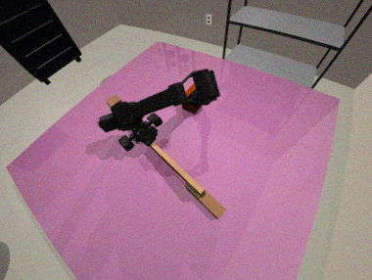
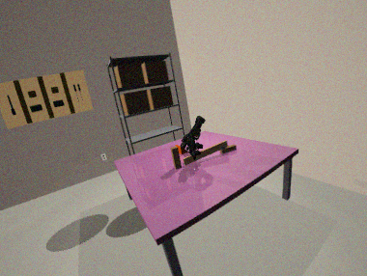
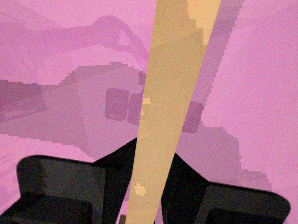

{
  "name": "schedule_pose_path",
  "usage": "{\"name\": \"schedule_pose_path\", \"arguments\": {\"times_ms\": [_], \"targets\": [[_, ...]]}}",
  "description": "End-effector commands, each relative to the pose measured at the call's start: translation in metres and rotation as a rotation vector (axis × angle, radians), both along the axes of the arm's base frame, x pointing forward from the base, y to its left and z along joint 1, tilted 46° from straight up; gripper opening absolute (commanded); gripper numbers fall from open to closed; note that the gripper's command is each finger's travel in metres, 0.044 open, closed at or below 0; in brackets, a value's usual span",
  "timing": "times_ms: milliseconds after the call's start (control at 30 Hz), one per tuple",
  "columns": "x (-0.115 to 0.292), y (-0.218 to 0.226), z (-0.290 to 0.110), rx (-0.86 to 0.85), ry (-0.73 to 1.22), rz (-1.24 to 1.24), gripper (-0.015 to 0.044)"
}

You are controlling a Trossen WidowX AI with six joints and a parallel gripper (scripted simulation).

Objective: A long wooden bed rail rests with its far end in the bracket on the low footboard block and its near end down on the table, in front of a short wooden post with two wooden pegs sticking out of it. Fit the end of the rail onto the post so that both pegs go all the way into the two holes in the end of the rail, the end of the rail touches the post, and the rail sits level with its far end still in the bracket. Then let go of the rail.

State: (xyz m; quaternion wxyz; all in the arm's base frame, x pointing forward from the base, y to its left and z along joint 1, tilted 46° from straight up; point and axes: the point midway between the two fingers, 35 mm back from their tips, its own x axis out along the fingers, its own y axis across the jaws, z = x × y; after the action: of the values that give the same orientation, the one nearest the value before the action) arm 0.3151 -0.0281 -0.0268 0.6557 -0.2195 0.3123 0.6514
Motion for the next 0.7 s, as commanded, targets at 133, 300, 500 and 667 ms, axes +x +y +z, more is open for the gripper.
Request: {"name": "schedule_pose_path", "arguments": {"times_ms": [133, 300, 500, 667], "targets": [[0.0032, -0.0058, 0.0043, 0.001, -0.011, -0.004, 0.0000], [0.0044, -0.0077, 0.0059, 0.001, -0.011, -0.004, 0.0000], [0.0056, -0.0099, 0.0079, 0.001, -0.011, -0.004, 0.0000], [0.0062, -0.0118, 0.0095, 0.000, -0.011, -0.004, 0.0000]]}}
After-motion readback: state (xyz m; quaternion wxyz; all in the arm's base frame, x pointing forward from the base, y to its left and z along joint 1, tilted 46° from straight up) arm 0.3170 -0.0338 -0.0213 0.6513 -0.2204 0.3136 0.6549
